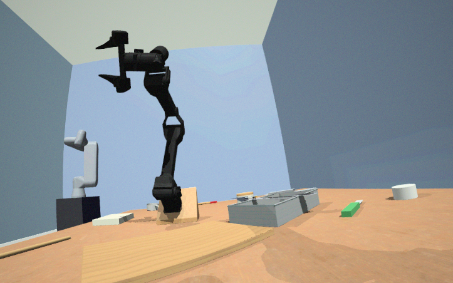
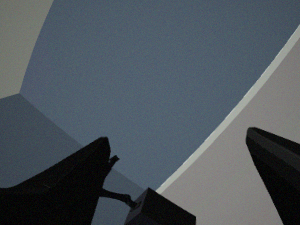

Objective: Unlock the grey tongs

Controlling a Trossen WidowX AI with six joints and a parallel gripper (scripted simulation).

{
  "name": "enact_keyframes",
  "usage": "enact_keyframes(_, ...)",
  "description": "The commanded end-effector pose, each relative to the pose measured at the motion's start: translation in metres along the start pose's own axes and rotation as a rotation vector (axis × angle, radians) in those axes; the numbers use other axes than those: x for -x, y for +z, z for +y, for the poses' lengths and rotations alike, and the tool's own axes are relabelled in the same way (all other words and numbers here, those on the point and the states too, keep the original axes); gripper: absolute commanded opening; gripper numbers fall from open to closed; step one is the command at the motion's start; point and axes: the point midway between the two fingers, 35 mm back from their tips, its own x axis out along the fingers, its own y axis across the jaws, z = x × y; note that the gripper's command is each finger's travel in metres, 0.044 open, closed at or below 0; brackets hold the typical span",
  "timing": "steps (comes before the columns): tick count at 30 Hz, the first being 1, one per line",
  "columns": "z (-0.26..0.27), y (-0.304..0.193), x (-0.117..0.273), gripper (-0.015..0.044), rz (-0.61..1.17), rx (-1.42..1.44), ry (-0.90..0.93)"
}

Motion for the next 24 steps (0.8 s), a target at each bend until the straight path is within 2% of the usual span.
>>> enact_keyframes(1, 0.000, -0.003, -0.001, 0.0374, 0.006, 0.014, 0.002)
enact_keyframes(5, 0.006, -0.024, -0.005, 0.0269, 0.056, 0.080, 0.038)
enact_keyframes(6, 0.008, -0.030, -0.005, 0.0260, 0.067, 0.093, 0.055)
enact_keyframes(14, 0.013, -0.080, -0.008, 0.0260, 0.184, 0.293, 0.133)
enact_keyframes(19, 0.012, -0.153, 0.001, 0.0260, 0.350, 0.642, 0.265)
enact_keyframes(24, 0.004, -0.226, 0.031, 0.0260, 0.517, 1.002, 0.479)
